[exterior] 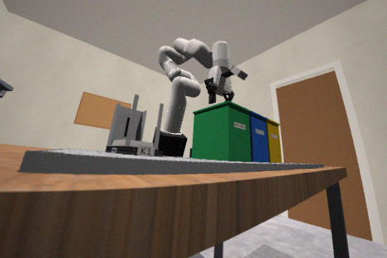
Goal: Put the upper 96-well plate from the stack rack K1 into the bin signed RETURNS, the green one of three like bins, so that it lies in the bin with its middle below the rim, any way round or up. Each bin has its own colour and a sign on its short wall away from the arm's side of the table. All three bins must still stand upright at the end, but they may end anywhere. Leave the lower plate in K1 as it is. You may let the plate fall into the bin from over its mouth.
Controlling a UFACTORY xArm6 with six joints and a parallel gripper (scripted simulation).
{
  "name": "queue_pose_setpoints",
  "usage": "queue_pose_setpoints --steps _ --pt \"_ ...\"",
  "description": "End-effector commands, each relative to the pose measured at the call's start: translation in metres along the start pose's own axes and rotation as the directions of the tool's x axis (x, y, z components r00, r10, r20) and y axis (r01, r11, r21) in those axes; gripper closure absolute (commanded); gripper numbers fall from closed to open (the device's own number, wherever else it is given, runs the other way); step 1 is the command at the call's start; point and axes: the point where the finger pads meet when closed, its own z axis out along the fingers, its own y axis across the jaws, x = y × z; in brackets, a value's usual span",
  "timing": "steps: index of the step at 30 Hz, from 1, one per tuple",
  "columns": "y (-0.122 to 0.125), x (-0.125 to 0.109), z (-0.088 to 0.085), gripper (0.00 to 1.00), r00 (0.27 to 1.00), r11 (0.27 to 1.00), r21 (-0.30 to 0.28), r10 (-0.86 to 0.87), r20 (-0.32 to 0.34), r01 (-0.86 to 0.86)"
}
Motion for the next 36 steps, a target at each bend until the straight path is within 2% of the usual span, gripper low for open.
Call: queue_pose_setpoints --steps 1,22,36 --pt "0.000 0.001 -0.001 0.00 1.000 1.000 0.000 0.000 -0.003 0.000" --pt "0.000 0.001 -0.001 0.00 1.000 1.000 0.000 0.000 -0.003 0.000" --pt "0.000 0.001 -0.033 0.00 1.000 1.000 0.000 0.000 -0.003 0.000"
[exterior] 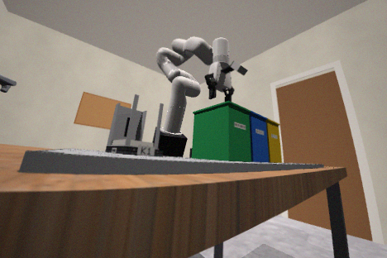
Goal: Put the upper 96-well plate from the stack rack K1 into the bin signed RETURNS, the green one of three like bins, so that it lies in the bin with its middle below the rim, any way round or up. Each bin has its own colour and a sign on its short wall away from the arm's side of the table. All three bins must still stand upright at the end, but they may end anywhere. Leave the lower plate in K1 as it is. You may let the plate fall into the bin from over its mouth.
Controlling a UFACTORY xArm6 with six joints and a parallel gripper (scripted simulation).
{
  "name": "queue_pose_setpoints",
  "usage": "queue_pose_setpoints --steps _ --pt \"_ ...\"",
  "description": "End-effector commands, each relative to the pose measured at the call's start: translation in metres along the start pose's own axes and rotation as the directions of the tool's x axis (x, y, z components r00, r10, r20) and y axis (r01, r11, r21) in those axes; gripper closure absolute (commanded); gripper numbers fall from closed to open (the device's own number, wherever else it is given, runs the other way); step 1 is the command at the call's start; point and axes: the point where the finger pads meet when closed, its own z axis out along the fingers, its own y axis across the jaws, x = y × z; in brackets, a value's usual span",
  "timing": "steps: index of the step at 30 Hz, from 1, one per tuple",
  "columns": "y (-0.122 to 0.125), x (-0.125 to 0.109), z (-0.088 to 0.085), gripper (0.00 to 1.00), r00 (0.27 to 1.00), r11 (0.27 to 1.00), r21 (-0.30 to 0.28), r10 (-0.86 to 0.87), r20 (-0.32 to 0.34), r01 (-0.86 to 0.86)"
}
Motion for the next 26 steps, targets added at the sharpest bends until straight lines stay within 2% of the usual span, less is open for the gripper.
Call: queue_pose_setpoints --steps 1,3,26 --pt "0.0000 0.0008 -0.0163 0.00 1.000 1.000 0.000 0.000 -0.004 0.000" --pt "0.0000 0.0008 -0.0217 0.00 1.000 1.000 0.000 0.000 -0.004 0.000" --pt "0.0000 0.0007 -0.0218 0.00 1.000 1.000 0.000 0.000 -0.003 0.000"
